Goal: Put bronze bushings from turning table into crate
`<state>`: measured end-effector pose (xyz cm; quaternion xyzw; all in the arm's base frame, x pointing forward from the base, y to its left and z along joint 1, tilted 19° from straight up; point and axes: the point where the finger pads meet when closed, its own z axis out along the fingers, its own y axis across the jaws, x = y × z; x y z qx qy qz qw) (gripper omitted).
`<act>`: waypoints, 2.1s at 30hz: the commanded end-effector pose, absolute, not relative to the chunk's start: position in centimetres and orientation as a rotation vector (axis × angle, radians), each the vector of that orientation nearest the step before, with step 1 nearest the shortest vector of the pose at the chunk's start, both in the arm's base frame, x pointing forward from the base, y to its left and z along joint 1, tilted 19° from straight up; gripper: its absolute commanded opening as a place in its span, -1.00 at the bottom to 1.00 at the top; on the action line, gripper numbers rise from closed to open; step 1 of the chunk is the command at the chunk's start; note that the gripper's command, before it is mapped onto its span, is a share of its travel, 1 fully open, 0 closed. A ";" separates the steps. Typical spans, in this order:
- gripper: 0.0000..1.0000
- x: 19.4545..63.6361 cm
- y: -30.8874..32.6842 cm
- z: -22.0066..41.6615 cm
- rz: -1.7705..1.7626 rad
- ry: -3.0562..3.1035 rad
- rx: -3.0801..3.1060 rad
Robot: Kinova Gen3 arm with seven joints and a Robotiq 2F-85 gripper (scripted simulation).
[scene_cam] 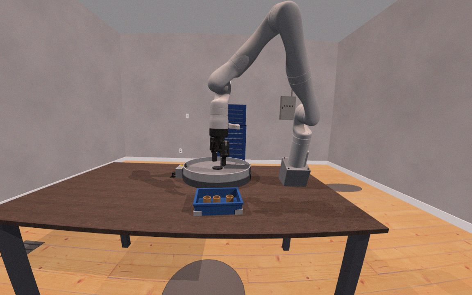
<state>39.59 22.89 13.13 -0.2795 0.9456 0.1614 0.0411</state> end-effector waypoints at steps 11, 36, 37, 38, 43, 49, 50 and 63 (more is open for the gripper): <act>1.00 39.6 22.9 13.5 0.512 3.011 -0.512; 1.00 39.6 22.9 13.8 0.522 3.088 -0.153; 1.00 39.6 22.9 13.8 0.522 3.088 -0.153; 1.00 39.6 22.9 13.8 0.522 3.088 -0.152; 1.00 39.6 22.9 13.8 0.522 3.088 -0.152; 1.00 39.6 22.9 13.8 0.522 3.088 -0.152; 1.00 39.6 22.9 13.8 0.522 3.088 -0.152; 1.00 39.6 22.9 13.8 0.522 3.088 -0.152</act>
